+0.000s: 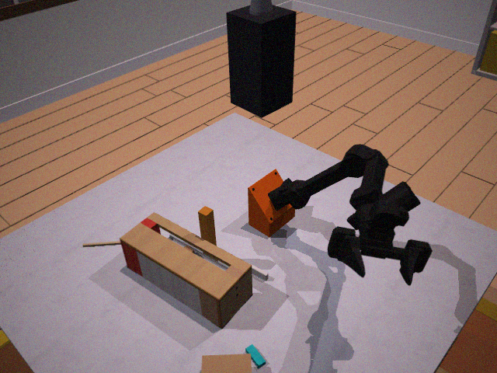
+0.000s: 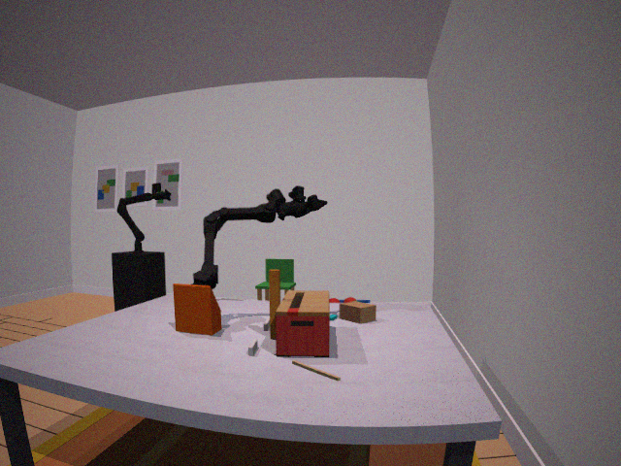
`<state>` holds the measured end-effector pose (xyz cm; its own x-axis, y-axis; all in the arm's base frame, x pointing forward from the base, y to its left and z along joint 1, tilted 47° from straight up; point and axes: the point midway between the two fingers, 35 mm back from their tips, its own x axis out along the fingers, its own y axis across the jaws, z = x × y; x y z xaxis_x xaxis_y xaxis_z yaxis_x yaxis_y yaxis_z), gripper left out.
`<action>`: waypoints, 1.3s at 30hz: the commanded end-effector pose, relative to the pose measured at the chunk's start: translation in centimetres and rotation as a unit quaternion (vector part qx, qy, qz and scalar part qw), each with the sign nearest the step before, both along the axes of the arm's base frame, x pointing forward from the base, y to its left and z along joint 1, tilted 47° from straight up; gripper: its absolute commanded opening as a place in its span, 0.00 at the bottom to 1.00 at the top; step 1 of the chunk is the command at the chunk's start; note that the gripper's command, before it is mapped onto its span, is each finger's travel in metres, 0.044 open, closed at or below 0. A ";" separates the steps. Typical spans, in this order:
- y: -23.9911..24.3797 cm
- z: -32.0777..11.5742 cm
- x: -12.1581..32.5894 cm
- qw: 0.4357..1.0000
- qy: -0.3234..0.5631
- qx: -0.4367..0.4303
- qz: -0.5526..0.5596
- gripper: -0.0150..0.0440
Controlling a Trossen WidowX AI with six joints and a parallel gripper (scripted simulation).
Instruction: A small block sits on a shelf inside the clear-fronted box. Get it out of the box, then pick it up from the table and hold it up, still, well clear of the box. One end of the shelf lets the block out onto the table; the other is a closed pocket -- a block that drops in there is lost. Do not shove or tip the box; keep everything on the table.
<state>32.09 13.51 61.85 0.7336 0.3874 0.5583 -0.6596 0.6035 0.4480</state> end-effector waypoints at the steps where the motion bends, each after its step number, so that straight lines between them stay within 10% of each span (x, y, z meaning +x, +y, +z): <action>1: 0.1 -2.6 3.1 0.997 0.027 -0.058 -0.034 0.93; 16: -1.9 -12.6 12.0 0.938 0.104 -0.305 -0.127 0.93; 39: -16.8 -43.2 18.8 0.626 0.222 -0.747 0.037 0.93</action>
<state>51.68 -0.75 24.16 0.7564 0.2597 -0.6003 -0.5874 0.6735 -0.4488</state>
